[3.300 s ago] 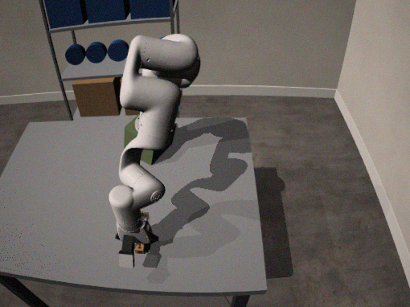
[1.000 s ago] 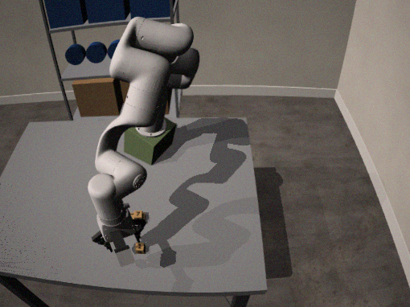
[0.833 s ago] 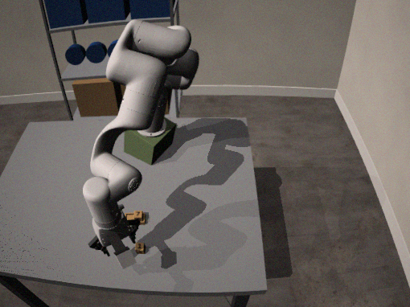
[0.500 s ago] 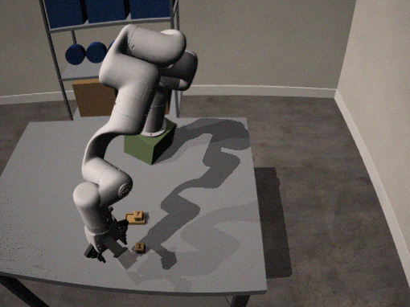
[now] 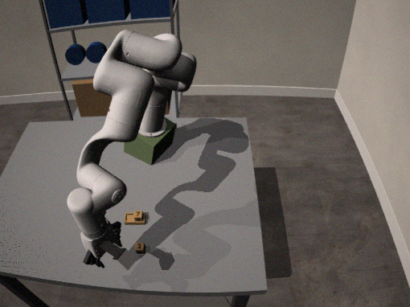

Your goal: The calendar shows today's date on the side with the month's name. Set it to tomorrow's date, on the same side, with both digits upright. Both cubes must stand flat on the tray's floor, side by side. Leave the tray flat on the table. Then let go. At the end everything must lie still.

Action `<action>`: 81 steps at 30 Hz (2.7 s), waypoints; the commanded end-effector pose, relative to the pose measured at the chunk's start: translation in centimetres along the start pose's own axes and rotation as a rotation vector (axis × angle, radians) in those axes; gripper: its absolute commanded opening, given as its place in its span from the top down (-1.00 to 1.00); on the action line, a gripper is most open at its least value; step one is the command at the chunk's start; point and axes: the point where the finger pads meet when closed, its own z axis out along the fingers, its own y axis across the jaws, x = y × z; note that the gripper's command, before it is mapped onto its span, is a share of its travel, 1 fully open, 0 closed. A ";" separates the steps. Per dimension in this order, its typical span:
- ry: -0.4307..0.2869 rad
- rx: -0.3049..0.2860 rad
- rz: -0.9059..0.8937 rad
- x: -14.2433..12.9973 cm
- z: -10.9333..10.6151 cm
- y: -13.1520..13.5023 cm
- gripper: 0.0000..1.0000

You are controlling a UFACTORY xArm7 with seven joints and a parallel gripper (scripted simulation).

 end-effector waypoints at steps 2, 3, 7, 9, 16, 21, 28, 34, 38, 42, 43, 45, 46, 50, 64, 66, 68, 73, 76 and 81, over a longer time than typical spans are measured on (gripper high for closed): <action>0.002 -0.006 -0.001 0.0 1.4 0.3 -1.00; 0.002 -0.006 -0.001 0.0 1.8 0.3 -1.00; 0.002 -0.006 -0.001 0.0 3.6 0.3 -1.00; 0.002 -0.006 -0.001 0.0 4.2 0.4 -1.00; 0.002 -0.006 -0.001 0.0 4.8 0.4 -1.00; 0.002 -0.006 -0.001 0.0 4.9 0.4 -1.00; 0.002 -0.006 -0.001 0.0 6.5 0.4 -1.00; 0.002 -0.006 -0.001 0.0 7.6 0.4 -1.00; 0.002 -0.006 -0.001 0.0 8.3 0.4 -1.00; 0.002 -0.006 -0.001 0.0 8.4 0.4 -1.00; 0.002 -0.006 -0.001 0.0 8.4 0.4 -1.00; 0.002 -0.006 -0.001 0.0 8.4 0.4 -1.00; 0.002 -0.006 -0.001 0.0 8.4 0.4 -1.00; 0.002 -0.006 -0.001 0.0 8.4 0.4 -1.00; 0.002 -0.006 -0.001 0.0 8.4 0.4 -1.00; 0.002 -0.006 -0.001 0.0 8.4 0.4 -1.00; 0.002 -0.006 -0.001 0.0 8.4 0.4 -1.00; 0.002 -0.006 -0.001 0.0 8.4 0.4 -1.00; 0.002 -0.006 -0.001 0.0 8.4 0.4 -1.00; 0.002 -0.006 -0.001 0.0 8.4 0.4 -1.00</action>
